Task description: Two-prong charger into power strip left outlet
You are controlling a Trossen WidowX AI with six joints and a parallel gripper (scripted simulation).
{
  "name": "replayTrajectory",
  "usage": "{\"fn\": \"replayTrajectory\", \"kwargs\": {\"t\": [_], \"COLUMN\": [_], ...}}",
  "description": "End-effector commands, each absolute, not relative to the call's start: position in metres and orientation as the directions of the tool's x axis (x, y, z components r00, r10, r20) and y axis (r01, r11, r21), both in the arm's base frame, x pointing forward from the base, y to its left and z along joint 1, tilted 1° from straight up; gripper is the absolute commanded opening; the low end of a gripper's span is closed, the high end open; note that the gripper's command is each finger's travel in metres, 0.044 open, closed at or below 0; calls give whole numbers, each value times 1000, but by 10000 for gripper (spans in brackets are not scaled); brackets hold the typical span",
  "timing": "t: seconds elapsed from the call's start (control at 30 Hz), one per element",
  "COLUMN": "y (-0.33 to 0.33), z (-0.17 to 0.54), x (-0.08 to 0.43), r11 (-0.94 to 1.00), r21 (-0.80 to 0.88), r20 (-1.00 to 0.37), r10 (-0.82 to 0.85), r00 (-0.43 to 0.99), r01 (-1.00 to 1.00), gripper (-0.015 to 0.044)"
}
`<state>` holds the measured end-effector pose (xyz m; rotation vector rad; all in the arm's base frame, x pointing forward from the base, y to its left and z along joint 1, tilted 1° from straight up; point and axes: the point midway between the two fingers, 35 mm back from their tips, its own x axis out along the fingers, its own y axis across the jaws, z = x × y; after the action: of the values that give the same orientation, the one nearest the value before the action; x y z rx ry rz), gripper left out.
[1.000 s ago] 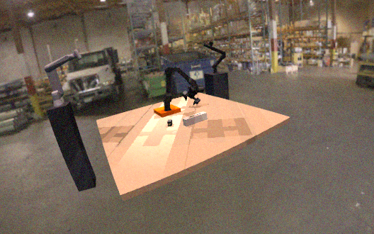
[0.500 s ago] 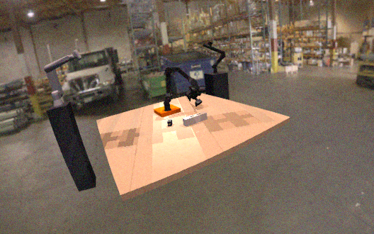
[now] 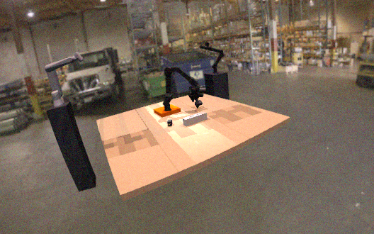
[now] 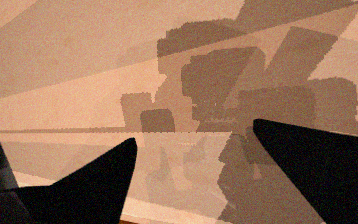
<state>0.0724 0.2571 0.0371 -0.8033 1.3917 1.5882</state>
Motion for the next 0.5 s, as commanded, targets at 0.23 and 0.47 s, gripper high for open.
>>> {"fn": "replayTrajectory", "kwargs": {"t": [0.23,0.47], "y": [244,232], "z": [39,41], "x": [113,138], "r11": [192,323], "r21": [404,381], "r20": [-907,-920], "r10": [211,223], "r00": [-364,-321], "r01": [-895,-867], "gripper": [440,440]}}
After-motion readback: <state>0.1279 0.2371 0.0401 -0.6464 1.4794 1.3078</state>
